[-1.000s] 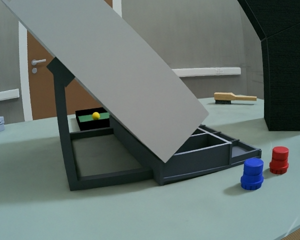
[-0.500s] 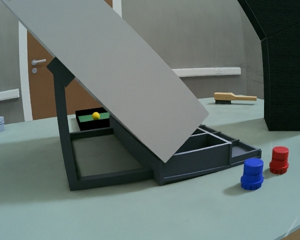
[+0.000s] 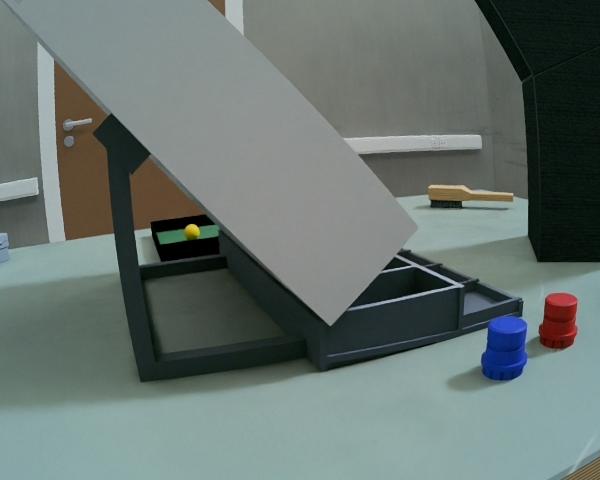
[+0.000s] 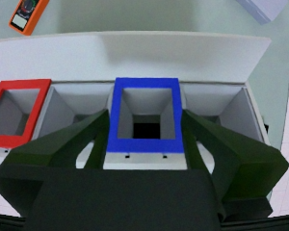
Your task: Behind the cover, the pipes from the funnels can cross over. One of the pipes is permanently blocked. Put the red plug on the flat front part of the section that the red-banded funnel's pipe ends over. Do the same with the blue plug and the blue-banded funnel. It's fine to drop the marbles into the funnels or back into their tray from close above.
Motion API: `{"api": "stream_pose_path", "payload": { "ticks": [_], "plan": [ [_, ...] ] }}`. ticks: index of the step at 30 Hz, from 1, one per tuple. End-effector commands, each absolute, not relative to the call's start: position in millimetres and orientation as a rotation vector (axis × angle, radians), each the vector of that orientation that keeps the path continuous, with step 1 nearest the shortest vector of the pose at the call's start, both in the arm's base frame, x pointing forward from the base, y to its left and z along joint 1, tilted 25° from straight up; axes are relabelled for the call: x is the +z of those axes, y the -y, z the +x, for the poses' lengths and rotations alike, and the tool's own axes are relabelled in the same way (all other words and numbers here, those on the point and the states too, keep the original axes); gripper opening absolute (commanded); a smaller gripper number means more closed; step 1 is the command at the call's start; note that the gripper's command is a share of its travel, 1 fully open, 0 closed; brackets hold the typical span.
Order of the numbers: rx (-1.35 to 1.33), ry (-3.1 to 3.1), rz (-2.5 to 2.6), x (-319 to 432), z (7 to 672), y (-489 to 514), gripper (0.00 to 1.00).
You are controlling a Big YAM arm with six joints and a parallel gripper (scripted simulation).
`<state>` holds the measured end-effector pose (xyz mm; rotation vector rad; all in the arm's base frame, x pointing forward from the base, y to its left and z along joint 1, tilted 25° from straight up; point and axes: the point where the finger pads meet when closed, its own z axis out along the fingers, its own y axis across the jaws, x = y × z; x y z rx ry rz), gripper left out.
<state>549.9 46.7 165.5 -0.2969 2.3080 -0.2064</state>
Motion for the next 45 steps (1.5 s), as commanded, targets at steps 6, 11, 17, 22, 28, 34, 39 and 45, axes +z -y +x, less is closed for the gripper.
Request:
{"api": "stream_pose_path", "payload": {
  "ticks": [6,11,17,22,28,34,39,45],
  "plan": [
    [-0.204,-2.291,-0.296,173,553,-48,0.59],
    [-0.204,-2.291,-0.296,173,553,-48,0.59],
    [-0.204,-2.291,-0.296,173,553,-48,0.59],
    [-0.204,-2.291,-0.296,173,553,-48,0.59],
    [-0.204,-2.291,-0.296,173,553,-48,0.59],
    [-0.209,-2.293,-0.295,181,550,-49,0.59],
    [-0.215,-2.296,-0.293,190,546,-51,0.59],
    [-0.223,-2.3,-0.292,201,541,-52,0.59]
  ]
}}
